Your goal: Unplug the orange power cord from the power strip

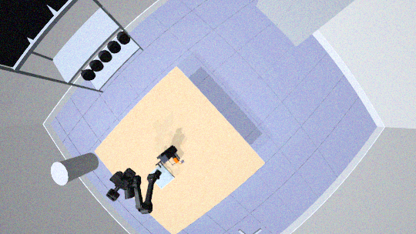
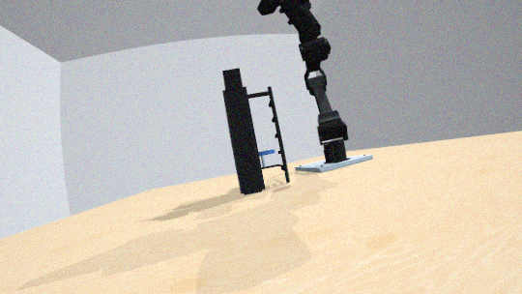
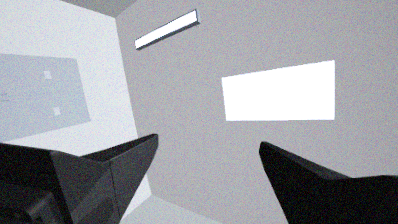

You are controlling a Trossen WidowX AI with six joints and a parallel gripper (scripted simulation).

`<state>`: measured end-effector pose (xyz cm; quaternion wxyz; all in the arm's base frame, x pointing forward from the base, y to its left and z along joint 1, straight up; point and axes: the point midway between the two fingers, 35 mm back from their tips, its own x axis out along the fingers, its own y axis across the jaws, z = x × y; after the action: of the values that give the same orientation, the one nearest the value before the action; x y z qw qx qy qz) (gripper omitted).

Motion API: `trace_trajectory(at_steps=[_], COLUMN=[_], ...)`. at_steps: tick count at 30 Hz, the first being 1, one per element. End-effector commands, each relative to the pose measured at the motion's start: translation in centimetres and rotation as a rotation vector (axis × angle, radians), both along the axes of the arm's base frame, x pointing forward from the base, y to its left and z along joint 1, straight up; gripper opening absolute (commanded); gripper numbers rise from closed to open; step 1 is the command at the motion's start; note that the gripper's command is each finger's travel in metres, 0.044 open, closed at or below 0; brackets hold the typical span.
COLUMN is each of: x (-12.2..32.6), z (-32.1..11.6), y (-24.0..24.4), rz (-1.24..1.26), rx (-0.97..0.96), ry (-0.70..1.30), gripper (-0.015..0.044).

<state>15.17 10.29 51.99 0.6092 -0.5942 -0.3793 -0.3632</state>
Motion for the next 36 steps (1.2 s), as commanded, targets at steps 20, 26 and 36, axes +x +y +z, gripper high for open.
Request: trace_trajectory(at_steps=[20,26,36], x=[14.0,19.0,25.7], z=[-5.0,-8.6,-18.1], y=[-0.2,-3.0,-9.9], rz=[0.235,0.285,0.393], rx=[0.103,0.287,0.899], ry=[0.433,0.606,0.955], gripper=[0.0160,0.0160,0.0160])
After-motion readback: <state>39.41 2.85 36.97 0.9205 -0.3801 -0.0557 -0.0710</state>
